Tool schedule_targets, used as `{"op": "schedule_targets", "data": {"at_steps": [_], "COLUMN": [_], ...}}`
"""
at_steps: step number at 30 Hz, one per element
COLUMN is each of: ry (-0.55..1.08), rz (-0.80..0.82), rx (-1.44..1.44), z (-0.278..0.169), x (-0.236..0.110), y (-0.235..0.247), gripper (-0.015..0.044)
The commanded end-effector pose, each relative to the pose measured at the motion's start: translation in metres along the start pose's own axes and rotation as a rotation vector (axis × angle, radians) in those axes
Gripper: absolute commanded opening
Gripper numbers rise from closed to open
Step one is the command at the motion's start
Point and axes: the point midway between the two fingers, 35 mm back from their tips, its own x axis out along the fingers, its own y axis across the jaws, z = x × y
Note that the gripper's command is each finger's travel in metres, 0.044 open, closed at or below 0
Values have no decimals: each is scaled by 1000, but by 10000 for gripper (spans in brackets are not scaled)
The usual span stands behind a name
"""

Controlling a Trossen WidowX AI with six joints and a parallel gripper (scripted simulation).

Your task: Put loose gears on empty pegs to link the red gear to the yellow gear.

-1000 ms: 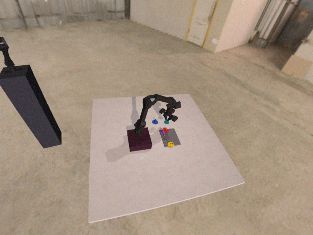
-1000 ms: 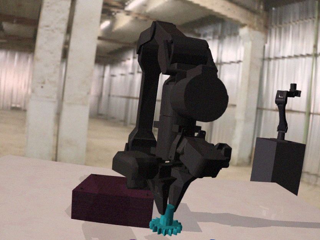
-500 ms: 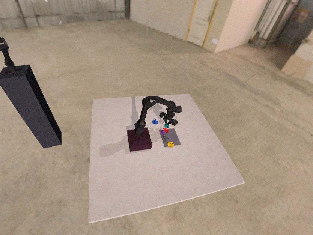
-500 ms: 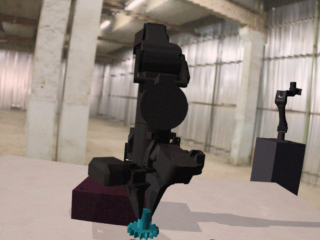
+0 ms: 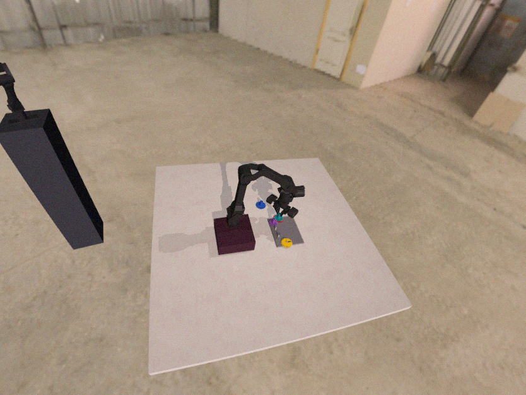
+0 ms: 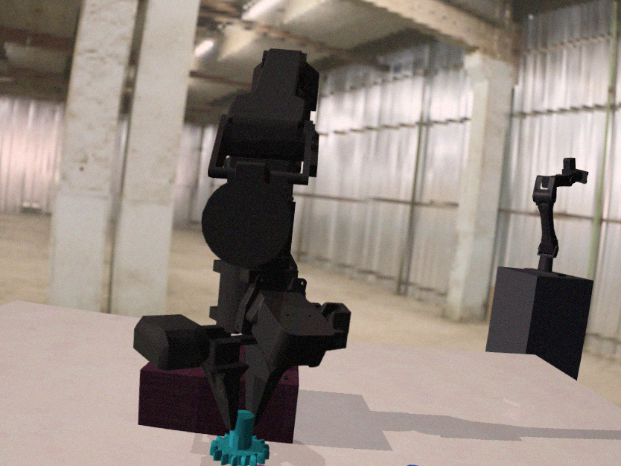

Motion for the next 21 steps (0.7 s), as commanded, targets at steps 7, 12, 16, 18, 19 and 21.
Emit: {"op": "schedule_targets", "data": {"at_steps": [7, 12, 16, 18, 19, 21], "ry": [1, 2, 2, 2, 2, 2], "rz": [-7, -7, -7, -7, -7, -7], "rx": [-2, -2, -2, -2, -6, -26], "z": [-22, -33, -34, -35, -35, -35], "x": [9, 14, 14, 14, 14, 14], "y": [-9, -12, -13, -13, -13, -13], "gripper": [0, 0, 0, 0, 0, 0]}}
